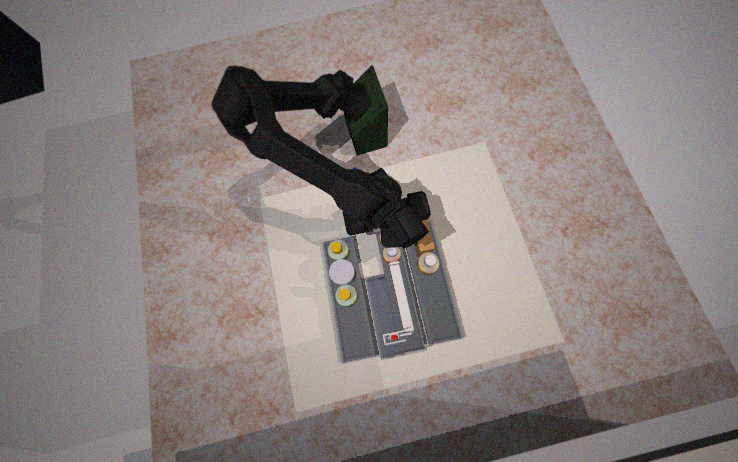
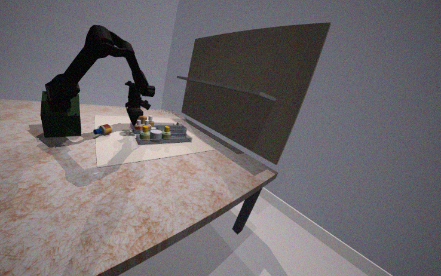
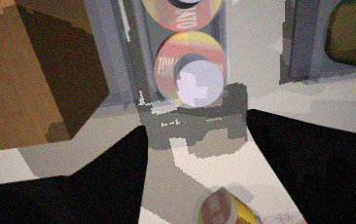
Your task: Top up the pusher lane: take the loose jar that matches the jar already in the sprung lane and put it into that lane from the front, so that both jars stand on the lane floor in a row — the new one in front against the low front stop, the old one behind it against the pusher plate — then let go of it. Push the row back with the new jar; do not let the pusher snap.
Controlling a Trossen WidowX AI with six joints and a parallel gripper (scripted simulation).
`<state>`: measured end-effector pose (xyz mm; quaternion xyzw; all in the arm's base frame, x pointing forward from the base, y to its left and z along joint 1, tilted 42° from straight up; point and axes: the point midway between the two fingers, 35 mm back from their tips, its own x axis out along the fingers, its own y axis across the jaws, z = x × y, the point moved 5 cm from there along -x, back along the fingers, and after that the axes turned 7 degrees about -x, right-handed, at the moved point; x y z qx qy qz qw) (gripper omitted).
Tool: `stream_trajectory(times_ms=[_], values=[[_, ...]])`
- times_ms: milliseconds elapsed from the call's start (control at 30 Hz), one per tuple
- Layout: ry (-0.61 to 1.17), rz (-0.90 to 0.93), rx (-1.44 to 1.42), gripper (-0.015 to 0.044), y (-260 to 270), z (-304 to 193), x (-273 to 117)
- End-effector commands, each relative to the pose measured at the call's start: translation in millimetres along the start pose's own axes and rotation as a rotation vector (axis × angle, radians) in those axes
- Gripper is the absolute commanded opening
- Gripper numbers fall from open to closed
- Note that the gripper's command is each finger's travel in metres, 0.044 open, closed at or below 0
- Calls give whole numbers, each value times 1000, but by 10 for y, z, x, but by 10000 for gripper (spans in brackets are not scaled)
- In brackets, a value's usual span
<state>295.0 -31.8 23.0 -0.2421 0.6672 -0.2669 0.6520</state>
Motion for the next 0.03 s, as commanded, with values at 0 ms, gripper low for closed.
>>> stream_trajectory(times_ms=[0], values=[[1, 3, 3, 304, 20, -148, -1]])
